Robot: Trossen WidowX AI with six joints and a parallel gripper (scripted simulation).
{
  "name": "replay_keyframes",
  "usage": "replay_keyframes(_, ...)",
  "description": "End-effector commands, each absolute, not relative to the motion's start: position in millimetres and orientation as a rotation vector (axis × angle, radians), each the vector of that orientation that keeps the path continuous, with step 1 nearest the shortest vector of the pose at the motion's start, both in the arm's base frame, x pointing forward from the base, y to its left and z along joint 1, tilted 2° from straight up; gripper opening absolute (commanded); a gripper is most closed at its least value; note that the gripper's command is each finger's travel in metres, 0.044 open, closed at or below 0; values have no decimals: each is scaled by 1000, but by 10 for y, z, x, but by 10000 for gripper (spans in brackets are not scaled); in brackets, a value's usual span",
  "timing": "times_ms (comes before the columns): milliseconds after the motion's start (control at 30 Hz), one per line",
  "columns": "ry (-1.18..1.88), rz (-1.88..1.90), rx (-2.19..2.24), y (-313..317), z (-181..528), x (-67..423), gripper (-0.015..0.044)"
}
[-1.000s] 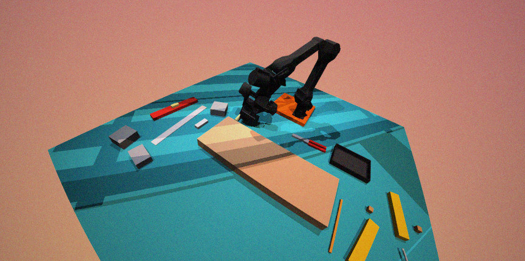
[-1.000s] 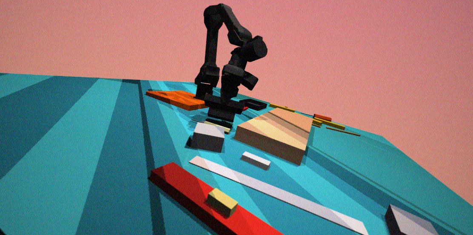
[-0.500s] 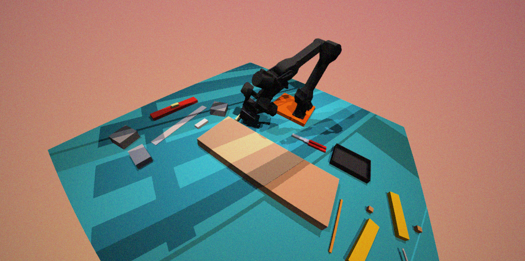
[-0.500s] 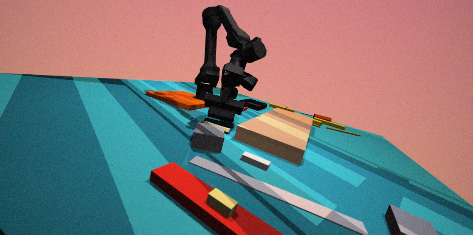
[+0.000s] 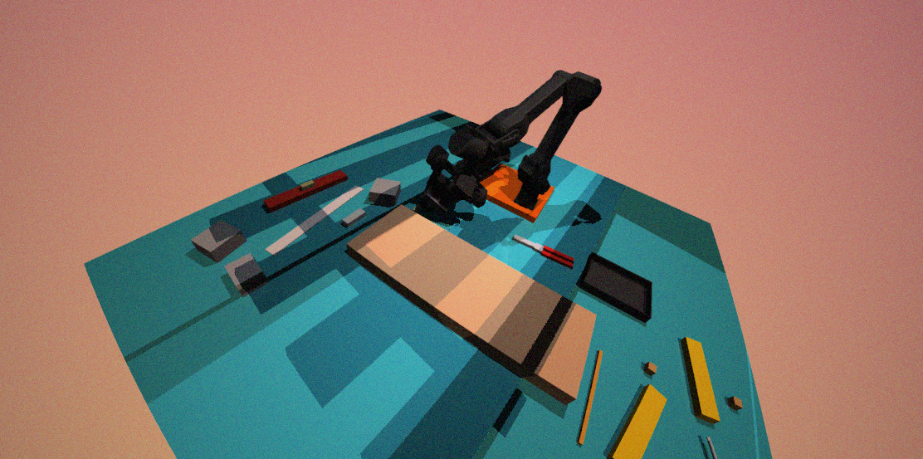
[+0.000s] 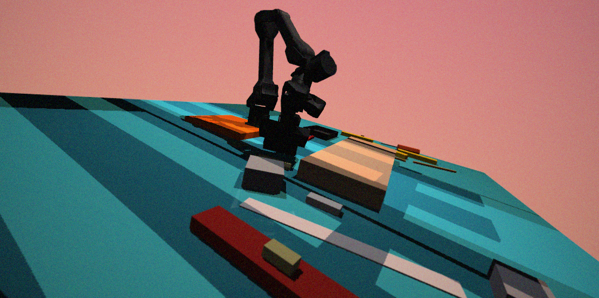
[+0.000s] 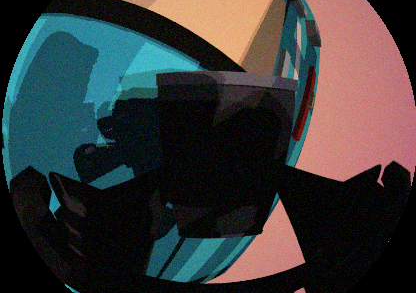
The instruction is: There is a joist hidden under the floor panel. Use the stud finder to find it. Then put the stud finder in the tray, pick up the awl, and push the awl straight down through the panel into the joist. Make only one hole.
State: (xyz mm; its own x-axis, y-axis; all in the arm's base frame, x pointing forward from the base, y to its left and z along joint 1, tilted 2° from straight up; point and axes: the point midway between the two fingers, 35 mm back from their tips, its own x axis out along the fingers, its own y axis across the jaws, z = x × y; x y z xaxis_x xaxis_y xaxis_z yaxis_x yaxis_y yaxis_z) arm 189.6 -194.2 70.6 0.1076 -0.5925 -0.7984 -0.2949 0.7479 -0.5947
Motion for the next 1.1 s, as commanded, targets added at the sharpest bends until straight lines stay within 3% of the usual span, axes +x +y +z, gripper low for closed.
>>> replay_keyframes(0,1466,-294,-783,-1957,750,1913,0)
replay_keyframes(1067,1389,-447,-902,-1911,723,1889,0)
